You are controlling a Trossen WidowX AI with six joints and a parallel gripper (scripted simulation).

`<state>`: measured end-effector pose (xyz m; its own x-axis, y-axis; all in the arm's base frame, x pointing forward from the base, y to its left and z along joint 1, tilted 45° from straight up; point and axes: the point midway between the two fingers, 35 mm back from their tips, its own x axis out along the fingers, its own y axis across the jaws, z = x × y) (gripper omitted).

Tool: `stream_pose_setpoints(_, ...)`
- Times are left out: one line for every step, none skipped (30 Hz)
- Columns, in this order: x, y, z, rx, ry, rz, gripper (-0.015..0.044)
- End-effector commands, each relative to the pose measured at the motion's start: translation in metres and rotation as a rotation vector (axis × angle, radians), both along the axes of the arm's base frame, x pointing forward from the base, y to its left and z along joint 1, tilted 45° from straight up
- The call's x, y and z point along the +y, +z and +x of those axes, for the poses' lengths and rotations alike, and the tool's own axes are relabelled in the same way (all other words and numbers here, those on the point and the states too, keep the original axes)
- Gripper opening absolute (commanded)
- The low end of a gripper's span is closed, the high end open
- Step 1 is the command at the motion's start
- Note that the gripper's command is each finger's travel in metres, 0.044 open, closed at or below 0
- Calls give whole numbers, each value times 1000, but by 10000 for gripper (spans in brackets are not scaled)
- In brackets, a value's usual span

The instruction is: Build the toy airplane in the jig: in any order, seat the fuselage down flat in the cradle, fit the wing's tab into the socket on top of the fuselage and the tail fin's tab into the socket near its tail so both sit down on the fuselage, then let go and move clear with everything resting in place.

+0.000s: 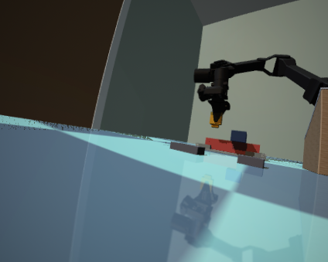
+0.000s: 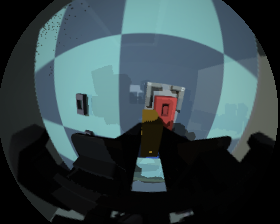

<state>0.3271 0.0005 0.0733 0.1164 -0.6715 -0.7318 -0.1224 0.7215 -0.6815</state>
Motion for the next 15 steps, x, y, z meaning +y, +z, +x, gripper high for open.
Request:
stream_pose_setpoints(-8,10,5,-15,6,-9,0)
stream_pose_setpoints(-11,12,6,-14,7,-12,0)
stream_pose_setpoints(-14,14,7,-14,7,-15,0)
stream_pose_setpoints(-16,15,7,-13,7,-18,0)
stream_pose_setpoints(-19,17,8,-12,8,-22,0)
stream_pose_setpoints(-22,19,8,-12,8,-25,0)
stream_pose_setpoints(-24,20,9,-11,8,-28,0)
stream_pose_setpoints(-26,22,9,-10,8,-30,0)
stream_pose_setpoints(-28,23,9,-10,8,-32,0)
stream_pose_setpoints(-28,23,9,-10,8,-33,0)
stream_pose_setpoints(-29,23,9,-10,8,-33,0)
stream_pose_setpoints(-29,23,9,-10,8,-33,26)
stream_pose_setpoints(-29,23,9,-10,8,-33,53)
stream_pose_setpoints(-29,23,9,-10,8,-33,65)
stream_pose_setpoints(-29,23,9,-10,8,-33,65)
